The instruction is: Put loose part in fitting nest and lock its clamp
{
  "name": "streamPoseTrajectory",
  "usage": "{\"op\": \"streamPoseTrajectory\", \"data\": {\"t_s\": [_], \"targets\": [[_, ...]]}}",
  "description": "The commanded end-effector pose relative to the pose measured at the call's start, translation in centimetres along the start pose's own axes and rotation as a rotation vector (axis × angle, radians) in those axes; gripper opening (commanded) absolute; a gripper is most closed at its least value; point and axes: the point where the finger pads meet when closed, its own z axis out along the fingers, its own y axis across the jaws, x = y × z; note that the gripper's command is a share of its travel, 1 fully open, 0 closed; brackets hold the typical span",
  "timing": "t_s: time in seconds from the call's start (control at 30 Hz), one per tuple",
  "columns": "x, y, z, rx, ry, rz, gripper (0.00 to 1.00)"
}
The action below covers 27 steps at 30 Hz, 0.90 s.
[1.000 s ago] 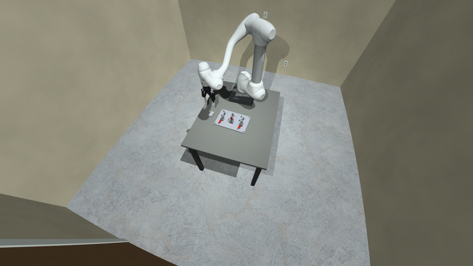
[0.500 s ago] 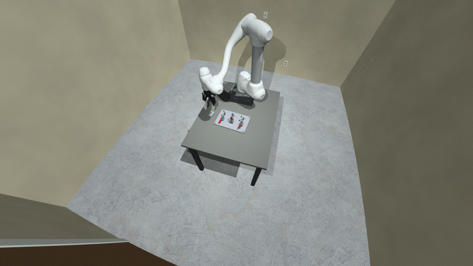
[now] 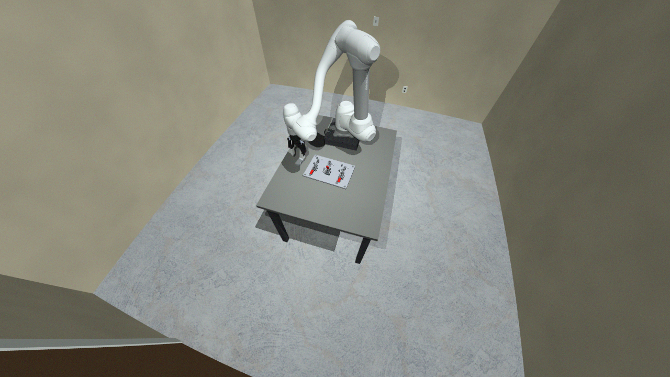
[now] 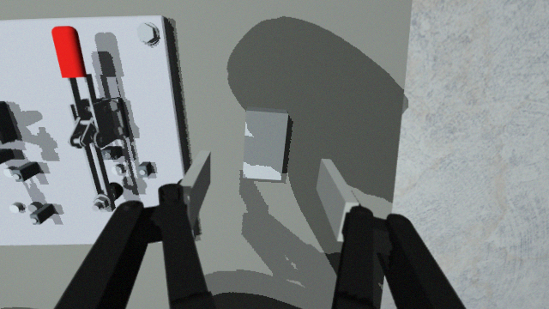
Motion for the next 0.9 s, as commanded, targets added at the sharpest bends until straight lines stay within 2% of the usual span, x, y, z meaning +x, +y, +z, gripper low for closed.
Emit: {"op": "streamPoseTrajectory", "data": {"t_s": [0.0, 0.27, 0.87], "targets": [[0.0, 0.0, 1.1, 0.0, 0.0, 0.0, 0.62], [0.0, 0.0, 2.9, 0.0, 0.0, 0.0, 0.62], [0.0, 0.0, 3.5, 0.0, 0.0, 0.0, 0.62]]}}
